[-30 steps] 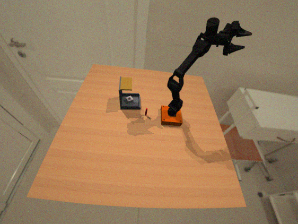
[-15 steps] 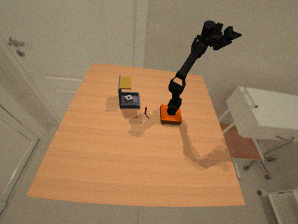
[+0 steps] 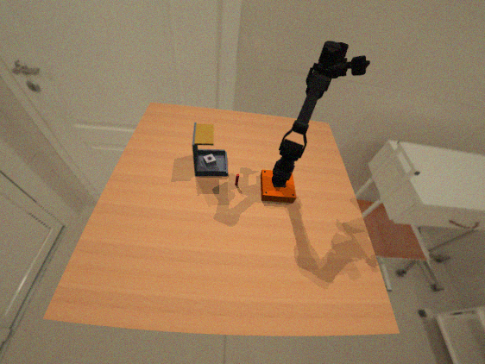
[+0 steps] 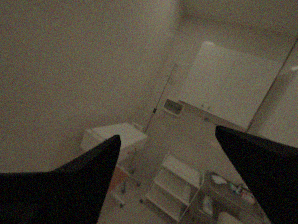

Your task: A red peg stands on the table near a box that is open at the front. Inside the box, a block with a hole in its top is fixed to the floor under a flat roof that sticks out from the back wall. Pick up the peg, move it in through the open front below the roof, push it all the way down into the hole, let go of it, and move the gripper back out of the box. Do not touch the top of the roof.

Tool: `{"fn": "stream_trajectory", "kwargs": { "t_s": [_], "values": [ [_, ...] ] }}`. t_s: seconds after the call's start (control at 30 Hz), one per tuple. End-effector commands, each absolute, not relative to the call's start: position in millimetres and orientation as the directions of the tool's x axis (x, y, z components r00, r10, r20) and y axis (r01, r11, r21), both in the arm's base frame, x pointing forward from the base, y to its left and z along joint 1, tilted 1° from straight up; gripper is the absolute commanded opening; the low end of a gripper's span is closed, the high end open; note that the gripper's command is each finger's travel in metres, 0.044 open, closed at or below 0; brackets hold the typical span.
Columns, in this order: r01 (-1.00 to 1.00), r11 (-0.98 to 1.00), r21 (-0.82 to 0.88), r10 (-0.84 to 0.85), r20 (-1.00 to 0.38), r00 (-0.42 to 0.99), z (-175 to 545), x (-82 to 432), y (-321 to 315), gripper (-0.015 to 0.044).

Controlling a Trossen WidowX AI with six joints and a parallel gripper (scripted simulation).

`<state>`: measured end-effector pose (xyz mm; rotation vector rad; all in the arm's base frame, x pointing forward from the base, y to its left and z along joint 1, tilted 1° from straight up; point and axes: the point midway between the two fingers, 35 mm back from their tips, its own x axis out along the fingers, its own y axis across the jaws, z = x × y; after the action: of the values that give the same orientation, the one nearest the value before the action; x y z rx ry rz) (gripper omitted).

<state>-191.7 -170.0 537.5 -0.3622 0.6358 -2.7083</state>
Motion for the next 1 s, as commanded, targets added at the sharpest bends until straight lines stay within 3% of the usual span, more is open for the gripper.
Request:
{"fn": "stream_trajectory", "kwargs": {
  "t_s": [0.0,0.53,0.97],
  "values": [
    [0.382,-0.832,-0.401,-0.470,0.145,-0.871,524,-180,-189,0.0440],
    [0.791,-0.610,-0.050,-0.793,0.035,-0.609,467,-113,-255,0.0440],
    [0.906,-0.332,0.263,-0.943,-0.070,-0.325,417,-43,-283,0.0440]
  ]
}}
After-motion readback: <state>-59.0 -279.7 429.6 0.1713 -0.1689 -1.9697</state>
